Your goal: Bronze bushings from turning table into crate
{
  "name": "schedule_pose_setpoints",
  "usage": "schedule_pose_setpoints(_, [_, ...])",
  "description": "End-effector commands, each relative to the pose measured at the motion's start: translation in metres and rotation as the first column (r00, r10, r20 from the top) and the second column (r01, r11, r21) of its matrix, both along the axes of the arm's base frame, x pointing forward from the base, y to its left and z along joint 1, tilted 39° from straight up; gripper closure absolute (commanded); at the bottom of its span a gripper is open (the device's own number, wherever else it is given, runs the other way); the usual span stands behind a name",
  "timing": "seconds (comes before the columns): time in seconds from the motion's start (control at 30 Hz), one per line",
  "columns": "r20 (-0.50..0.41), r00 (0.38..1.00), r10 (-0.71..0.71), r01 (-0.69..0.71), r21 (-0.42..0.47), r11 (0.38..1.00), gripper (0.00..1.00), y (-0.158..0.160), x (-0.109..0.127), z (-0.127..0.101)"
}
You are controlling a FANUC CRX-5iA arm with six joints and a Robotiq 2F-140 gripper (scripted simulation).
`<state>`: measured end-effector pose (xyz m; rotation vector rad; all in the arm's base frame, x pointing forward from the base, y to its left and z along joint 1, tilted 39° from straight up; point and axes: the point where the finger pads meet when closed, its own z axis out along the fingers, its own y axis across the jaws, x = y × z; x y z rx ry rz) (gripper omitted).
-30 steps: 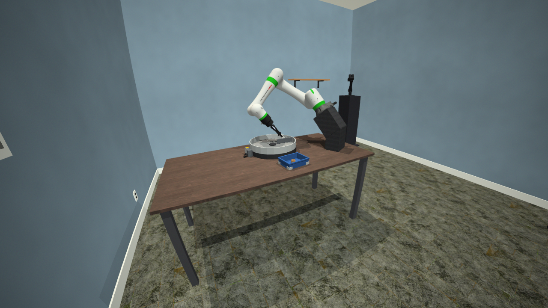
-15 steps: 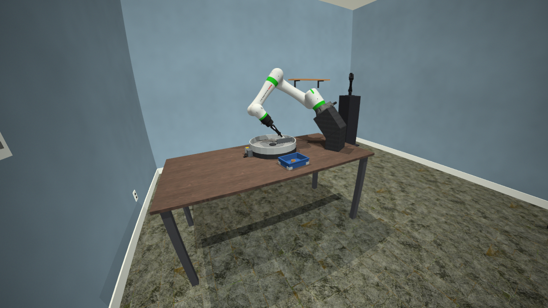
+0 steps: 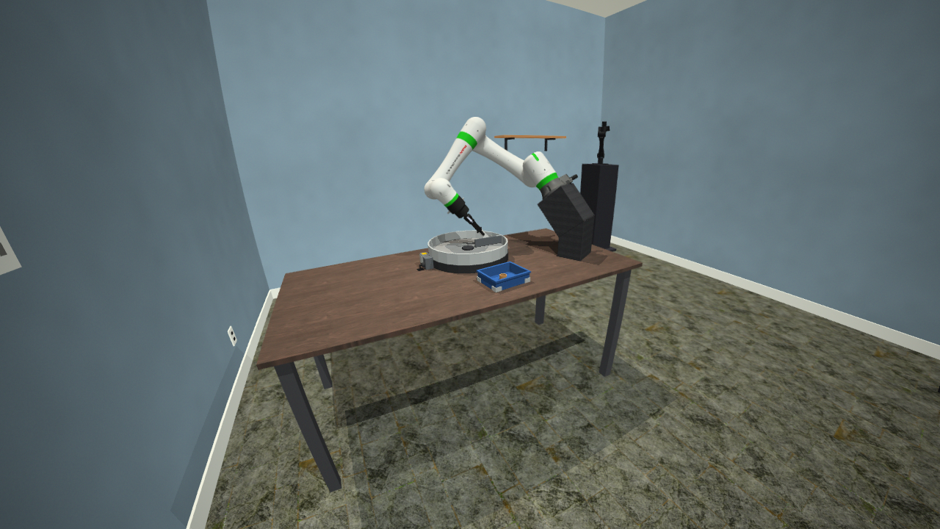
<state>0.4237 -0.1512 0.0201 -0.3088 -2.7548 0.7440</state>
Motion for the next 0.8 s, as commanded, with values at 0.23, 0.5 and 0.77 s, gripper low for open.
schedule_pose_setpoints(0.23, [0.000, 1.000, 0.000, 0.000, 0.001, 1.000, 1.00, 0.0008, 0.0003, -0.0003])
schedule_pose_setpoints(0.5, [0.000, 1.000, 0.000, 0.000, 0.001, 1.000, 1.00, 0.0008, 0.0003, -0.0003])
schedule_pose_setpoints(0.77, [0.000, 1.000, 0.000, 0.000, 0.001, 1.000, 1.00, 0.0043, -0.0022, 0.0050])
